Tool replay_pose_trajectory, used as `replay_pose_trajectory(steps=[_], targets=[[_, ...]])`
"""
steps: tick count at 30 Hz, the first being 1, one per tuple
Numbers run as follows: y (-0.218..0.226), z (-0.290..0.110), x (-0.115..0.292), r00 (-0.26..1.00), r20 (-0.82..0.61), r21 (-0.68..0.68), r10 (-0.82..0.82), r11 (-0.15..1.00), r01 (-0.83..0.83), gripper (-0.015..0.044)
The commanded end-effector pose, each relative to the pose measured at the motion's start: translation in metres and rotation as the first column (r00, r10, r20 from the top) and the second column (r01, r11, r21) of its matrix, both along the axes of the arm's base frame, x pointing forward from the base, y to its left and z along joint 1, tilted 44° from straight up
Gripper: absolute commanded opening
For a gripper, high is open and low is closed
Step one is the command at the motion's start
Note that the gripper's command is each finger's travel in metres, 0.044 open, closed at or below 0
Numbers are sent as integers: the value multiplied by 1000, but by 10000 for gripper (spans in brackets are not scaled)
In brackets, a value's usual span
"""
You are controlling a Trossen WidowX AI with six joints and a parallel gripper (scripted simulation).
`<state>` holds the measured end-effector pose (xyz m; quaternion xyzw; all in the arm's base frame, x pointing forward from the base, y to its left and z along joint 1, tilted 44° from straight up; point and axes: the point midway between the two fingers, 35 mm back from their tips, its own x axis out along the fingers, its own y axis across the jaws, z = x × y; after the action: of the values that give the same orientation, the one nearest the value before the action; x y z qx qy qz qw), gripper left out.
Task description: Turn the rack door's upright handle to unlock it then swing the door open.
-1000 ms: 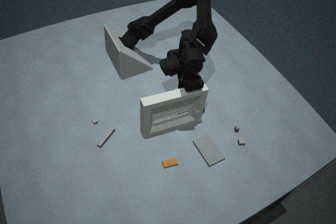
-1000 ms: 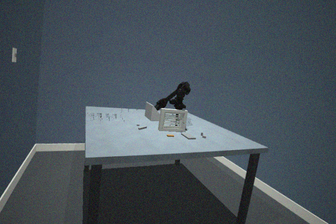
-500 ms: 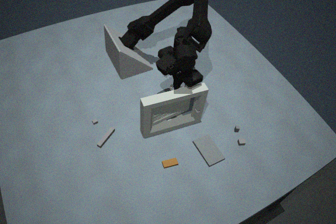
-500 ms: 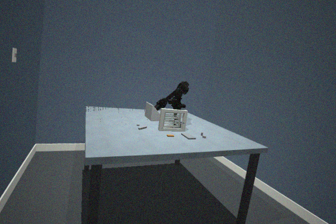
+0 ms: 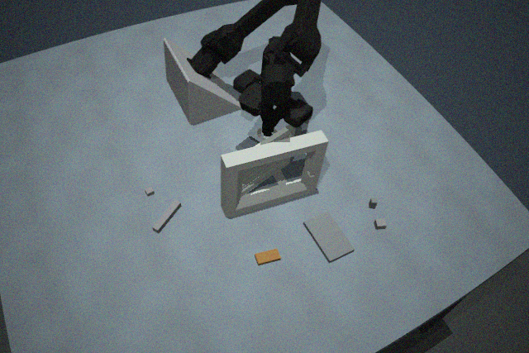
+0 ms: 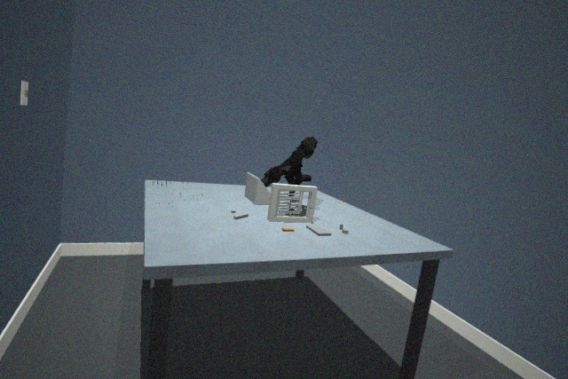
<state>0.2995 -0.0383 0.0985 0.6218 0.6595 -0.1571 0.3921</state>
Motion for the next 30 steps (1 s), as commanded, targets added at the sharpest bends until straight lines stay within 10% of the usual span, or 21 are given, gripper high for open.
replay_pose_trajectory(steps=[1,30], targets=[[-3,-3,-5,996,68,-20,58,998,-57,18],[-30,-36,-51,881,325,-112,345,939,-326,18]])
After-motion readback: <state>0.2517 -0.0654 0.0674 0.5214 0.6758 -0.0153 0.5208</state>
